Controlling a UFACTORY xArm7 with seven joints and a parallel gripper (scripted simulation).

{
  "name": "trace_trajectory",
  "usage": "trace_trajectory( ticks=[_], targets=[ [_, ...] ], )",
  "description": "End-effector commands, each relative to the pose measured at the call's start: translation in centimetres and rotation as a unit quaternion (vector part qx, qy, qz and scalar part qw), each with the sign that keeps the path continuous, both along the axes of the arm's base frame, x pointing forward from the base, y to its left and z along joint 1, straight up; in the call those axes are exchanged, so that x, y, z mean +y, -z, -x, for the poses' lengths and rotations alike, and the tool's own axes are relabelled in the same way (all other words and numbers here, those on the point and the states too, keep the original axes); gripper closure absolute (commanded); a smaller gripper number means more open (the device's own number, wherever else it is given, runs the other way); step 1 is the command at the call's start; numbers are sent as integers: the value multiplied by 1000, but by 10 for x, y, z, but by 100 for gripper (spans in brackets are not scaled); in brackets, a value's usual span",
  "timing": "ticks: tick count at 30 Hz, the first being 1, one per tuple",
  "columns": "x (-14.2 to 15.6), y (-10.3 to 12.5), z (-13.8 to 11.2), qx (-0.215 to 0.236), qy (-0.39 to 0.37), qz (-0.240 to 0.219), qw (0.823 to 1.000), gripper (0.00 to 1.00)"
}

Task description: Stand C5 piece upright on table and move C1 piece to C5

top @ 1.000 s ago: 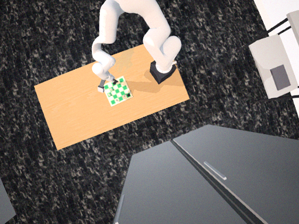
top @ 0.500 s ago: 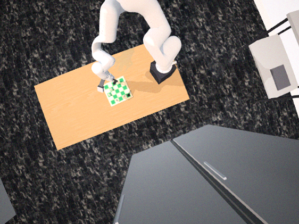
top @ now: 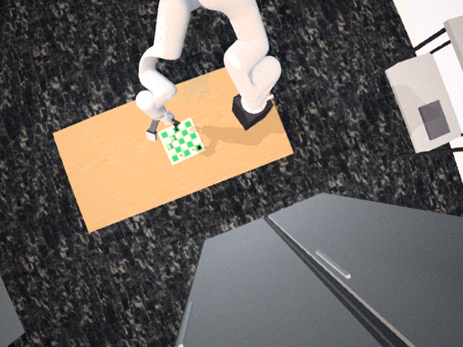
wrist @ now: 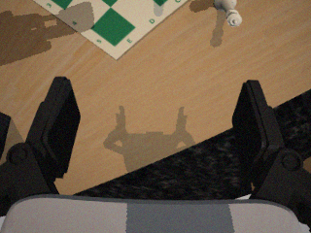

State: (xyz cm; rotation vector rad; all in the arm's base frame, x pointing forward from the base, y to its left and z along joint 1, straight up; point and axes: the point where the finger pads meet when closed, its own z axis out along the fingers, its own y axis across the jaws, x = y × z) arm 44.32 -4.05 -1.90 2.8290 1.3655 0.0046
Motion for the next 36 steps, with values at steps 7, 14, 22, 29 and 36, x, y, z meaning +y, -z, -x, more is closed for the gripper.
trace_trajectory(
  ticks=[7, 14, 22, 29, 36],
  targets=[
    [0, -18, -2, -2, 0, 0, 1000, 0],
    [0, -18, -2, -2, 0, 0, 1000, 0],
    [0, -18, -2, -2, 0, 0, 1000, 0],
    [0, -18, -2, -2, 0, 0, 1000, 0],
    [0, -18, -2, -2, 0, 0, 1000, 0]
  ],
)
